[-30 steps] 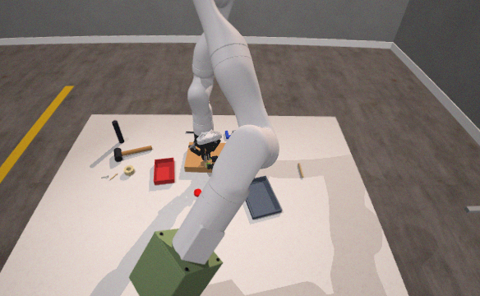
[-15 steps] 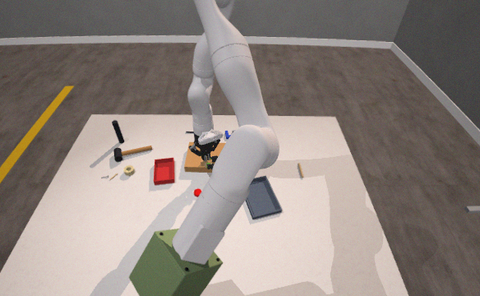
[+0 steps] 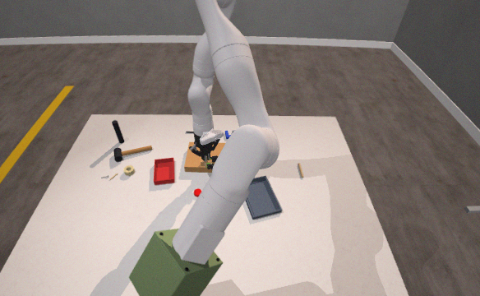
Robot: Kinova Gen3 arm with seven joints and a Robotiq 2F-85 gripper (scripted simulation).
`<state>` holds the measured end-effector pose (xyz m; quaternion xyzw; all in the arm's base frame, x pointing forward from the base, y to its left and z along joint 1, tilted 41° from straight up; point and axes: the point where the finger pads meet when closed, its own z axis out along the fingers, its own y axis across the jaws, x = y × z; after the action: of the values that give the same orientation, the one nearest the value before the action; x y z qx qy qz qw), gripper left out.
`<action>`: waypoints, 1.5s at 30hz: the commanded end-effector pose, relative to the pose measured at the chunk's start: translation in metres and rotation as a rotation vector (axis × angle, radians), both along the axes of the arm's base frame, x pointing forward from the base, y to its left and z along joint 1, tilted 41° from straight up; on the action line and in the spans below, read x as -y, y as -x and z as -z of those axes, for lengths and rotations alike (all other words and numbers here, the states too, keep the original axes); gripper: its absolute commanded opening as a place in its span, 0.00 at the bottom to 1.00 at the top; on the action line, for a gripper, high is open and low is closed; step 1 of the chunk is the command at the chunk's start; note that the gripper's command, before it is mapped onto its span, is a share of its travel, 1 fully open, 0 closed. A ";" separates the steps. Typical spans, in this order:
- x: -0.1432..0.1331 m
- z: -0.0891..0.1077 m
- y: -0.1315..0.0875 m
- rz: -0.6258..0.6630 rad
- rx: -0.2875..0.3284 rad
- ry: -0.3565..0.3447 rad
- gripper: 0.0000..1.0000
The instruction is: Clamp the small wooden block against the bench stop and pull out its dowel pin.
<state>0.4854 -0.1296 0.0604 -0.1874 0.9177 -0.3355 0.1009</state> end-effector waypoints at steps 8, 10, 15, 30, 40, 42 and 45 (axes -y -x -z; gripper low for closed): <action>-0.001 -0.002 -0.002 -0.050 -0.036 0.020 0.10; -0.001 -0.002 -0.002 -0.045 -0.032 0.018 0.10; -0.001 -0.002 -0.001 -0.019 -0.013 0.008 0.10; -0.001 -0.002 -0.001 0.052 0.040 -0.021 0.10; -0.001 -0.002 0.000 0.109 0.084 -0.044 0.10; -0.001 -0.002 0.000 0.115 0.089 -0.047 0.10; -0.001 -0.002 0.000 0.127 0.098 -0.052 0.10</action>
<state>0.4839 -0.1303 0.0621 -0.1191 0.9289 -0.3288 0.1220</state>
